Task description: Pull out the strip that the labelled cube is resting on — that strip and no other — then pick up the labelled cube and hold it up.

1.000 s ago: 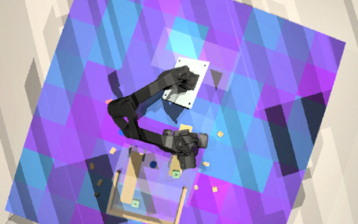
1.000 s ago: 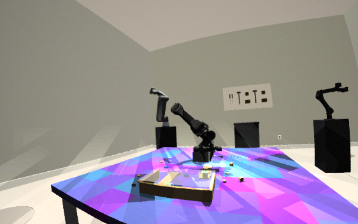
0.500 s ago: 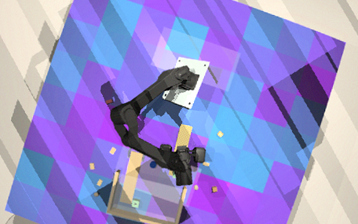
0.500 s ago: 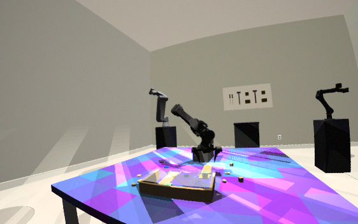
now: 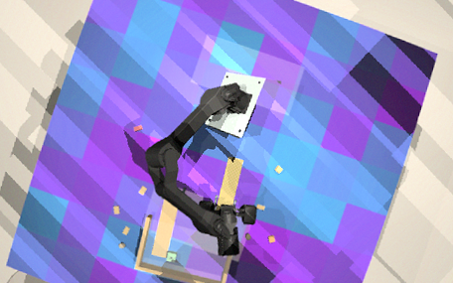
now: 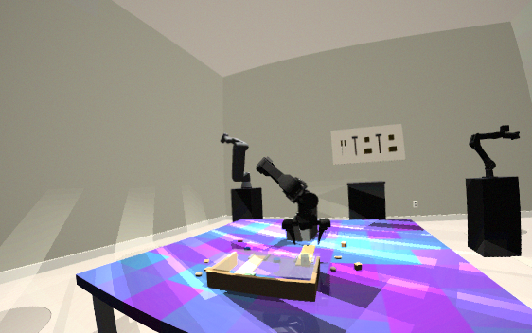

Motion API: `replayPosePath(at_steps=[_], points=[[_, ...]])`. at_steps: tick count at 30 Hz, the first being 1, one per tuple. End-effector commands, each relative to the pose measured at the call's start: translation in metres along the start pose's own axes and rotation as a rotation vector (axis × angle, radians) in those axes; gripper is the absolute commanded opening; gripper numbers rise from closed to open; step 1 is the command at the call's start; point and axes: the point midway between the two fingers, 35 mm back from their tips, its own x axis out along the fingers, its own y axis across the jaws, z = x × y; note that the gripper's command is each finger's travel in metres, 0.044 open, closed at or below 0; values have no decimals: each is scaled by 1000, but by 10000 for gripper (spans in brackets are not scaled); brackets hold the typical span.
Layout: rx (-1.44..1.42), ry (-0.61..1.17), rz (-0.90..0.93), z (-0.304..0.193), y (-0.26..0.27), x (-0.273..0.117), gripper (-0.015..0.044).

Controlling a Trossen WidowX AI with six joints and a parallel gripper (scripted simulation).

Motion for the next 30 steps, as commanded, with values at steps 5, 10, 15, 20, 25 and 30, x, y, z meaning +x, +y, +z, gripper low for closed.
replayPosePath(at_steps=[5, 10, 15, 20, 25, 30], points=[[-1, -3, -3, 31, -5, -3, 440], [0, -3, -3, 51, -9, -5, 440], [0, -4, -3, 52, -9, -2, 335], [0, -4, -3, 52, -9, 6, 250], [0, -4, -3, 53, -10, 15, 250], [0, -4, -3, 53, -10, 23, 250]])
